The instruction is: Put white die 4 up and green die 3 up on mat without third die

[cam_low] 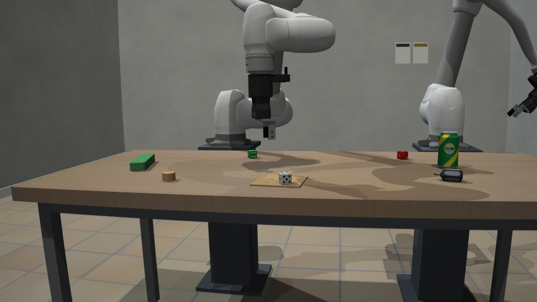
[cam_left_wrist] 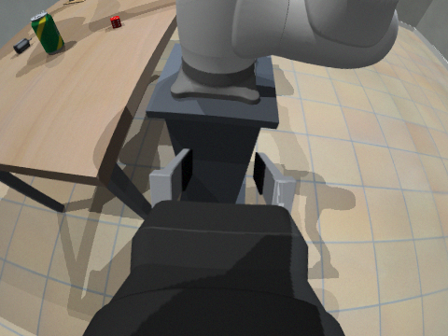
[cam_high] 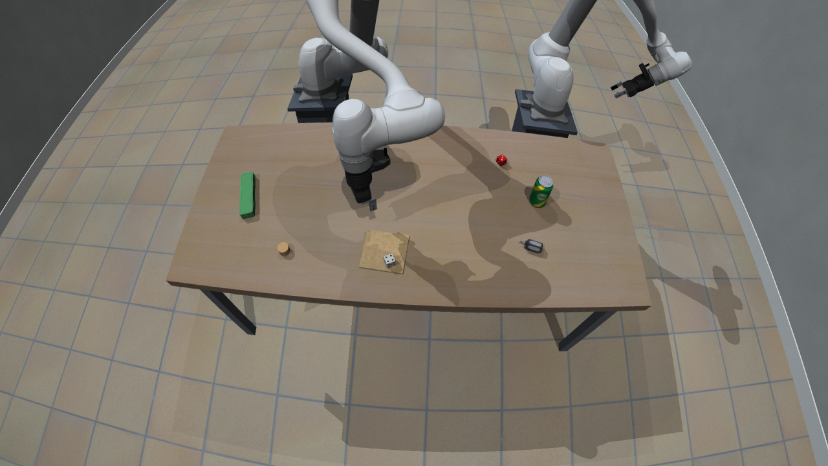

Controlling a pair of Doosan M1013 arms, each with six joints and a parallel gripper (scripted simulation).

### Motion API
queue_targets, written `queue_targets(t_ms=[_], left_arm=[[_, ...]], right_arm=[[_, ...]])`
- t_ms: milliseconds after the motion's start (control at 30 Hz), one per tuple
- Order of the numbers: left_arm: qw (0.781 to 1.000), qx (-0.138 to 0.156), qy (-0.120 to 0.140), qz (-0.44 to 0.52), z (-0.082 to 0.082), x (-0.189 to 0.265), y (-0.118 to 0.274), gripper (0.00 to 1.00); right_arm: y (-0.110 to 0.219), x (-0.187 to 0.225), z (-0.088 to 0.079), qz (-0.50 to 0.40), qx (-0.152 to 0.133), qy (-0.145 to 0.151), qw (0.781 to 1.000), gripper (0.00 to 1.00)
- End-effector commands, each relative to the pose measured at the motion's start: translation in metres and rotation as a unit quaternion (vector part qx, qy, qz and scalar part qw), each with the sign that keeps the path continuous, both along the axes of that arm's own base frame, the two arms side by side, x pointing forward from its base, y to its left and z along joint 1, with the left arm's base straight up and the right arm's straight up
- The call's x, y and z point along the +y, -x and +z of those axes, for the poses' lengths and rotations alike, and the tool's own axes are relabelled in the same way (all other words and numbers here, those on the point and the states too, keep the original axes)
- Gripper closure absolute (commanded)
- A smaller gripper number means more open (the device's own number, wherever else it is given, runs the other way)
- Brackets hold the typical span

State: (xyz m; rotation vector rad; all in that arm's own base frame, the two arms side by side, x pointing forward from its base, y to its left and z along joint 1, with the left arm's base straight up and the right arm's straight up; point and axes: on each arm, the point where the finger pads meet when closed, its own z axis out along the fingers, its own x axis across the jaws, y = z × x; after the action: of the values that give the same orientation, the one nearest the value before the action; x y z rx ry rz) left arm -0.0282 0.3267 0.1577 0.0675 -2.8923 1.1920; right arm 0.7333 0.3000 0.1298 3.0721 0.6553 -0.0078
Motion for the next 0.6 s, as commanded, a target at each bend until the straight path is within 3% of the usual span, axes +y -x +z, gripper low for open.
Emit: queue_targets(t_ms=[0, 267, 367, 400, 567], left_arm=[[1.0, 0.005, 0.002, 0.0, 0.001, -0.004, 0.004, 0.0], [1.0, 0.005, 0.002, 0.0, 0.001, -0.004, 0.004, 0.0], [1.0, 0.005, 0.002, 0.0, 0.001, -0.004, 0.004, 0.0], [1.0, 0.005, 0.002, 0.0, 0.001, -0.004, 0.004, 0.0], [1.0, 0.005, 0.002, 0.0, 0.001, -0.004, 0.004, 0.0]], right_arm=[[0.038, -0.017, 0.003, 0.007, -0.002, -0.001, 1.0, 0.0], [0.117, -0.046, 0.002, 0.015, -0.002, -0.001, 1.0, 0.0], [0.123, -0.048, 0.002, 0.016, -0.002, -0.001, 1.0, 0.0], [0.151, -0.058, 0.0, 0.018, -0.002, -0.001, 1.0, 0.0], [0.191, -0.072, -0.005, 0.022, -0.002, -0.001, 1.0, 0.0]])
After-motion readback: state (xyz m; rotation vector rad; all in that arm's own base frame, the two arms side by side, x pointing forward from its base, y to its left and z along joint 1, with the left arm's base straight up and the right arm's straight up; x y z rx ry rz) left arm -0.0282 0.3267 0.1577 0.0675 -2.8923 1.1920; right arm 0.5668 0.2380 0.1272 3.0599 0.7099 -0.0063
